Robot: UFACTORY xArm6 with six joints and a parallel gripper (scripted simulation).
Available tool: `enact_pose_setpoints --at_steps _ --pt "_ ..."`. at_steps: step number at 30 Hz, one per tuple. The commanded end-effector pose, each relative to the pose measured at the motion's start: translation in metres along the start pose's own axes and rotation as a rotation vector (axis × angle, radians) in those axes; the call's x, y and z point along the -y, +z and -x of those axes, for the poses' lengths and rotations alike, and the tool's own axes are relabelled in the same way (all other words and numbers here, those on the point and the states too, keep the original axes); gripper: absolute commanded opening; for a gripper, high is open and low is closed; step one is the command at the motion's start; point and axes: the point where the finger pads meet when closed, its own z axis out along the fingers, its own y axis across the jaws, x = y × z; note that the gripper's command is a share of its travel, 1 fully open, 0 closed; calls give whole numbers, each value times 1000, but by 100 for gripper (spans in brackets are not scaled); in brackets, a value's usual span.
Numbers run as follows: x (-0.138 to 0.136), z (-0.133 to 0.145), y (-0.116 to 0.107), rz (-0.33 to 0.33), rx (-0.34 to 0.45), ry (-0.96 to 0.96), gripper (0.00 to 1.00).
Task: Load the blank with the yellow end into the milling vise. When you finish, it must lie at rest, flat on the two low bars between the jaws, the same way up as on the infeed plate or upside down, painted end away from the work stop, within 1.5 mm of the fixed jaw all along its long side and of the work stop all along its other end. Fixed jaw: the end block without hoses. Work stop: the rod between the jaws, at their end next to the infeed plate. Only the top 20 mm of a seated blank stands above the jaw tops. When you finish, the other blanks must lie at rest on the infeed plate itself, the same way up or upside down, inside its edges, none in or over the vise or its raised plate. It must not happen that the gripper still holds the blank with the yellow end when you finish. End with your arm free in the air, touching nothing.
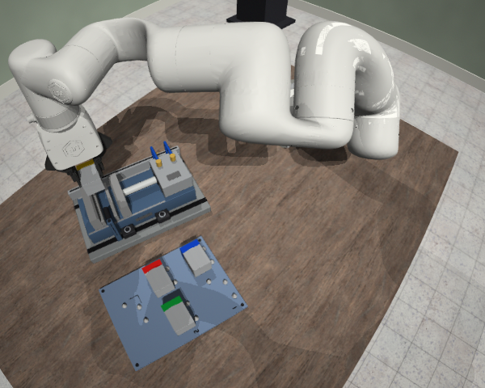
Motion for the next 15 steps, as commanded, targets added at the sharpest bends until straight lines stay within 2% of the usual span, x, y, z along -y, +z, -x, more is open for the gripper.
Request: enact_pose_setpoints --at_steps 1,15 --pt "4 -2 -3 -2 -1 -3 0" --pt "0 7 -3 -2 -1 -3 0"
